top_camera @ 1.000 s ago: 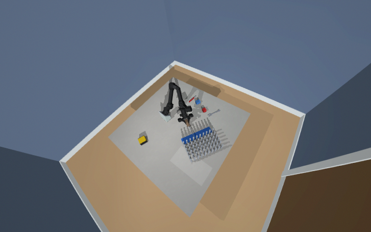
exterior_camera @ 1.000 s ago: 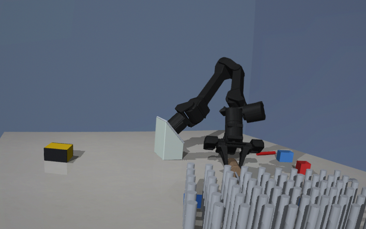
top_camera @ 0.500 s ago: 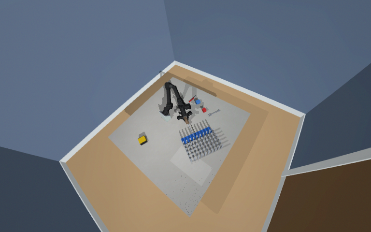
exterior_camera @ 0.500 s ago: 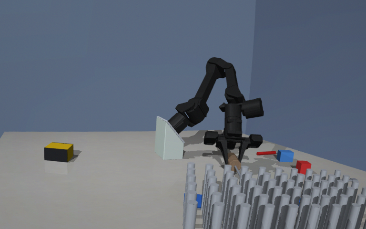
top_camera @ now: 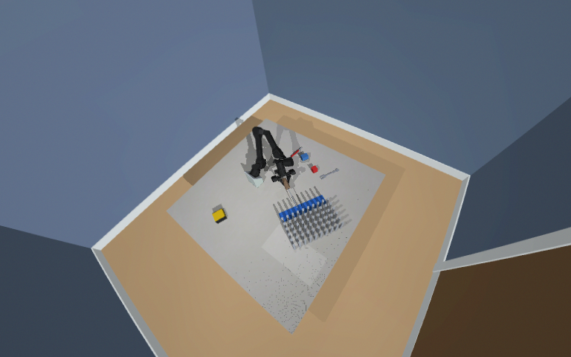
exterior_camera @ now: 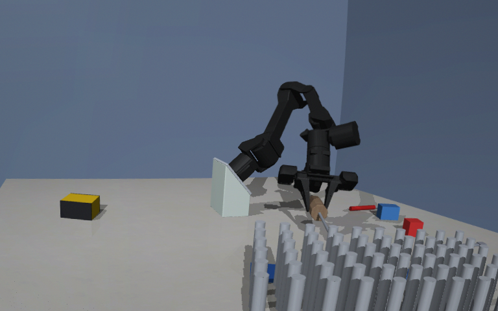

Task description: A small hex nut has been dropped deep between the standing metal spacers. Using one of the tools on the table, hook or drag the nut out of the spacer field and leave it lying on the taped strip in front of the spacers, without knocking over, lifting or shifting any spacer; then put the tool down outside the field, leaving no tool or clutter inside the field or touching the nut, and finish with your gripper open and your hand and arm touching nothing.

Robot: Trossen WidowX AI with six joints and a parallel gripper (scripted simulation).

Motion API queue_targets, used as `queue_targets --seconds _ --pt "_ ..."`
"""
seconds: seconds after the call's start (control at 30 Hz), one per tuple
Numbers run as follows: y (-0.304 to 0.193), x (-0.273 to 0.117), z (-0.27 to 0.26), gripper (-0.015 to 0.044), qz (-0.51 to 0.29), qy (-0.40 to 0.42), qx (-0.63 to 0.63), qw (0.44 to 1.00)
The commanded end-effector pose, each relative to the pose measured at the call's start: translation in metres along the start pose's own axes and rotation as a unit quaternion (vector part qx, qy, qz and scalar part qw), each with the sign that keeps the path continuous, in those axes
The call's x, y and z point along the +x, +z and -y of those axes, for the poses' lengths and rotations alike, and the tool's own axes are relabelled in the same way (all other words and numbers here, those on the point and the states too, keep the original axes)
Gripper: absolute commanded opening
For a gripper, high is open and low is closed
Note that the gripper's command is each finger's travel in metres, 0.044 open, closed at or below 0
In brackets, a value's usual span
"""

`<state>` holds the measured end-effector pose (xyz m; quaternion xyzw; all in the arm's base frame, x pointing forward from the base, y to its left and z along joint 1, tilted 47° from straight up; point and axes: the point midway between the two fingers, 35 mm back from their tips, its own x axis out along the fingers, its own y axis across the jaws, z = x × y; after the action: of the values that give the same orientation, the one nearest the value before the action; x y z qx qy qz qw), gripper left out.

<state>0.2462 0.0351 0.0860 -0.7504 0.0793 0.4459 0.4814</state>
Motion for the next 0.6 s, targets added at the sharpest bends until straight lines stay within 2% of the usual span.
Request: queue_targets --seconds 0.0,0.57 --pt "-0.013 -0.012 0.002 0.0000 -0.002 0.001 -0.003 1.000" --pt "-0.049 -0.066 0.003 0.0000 -0.002 -0.004 -0.003 1.000"
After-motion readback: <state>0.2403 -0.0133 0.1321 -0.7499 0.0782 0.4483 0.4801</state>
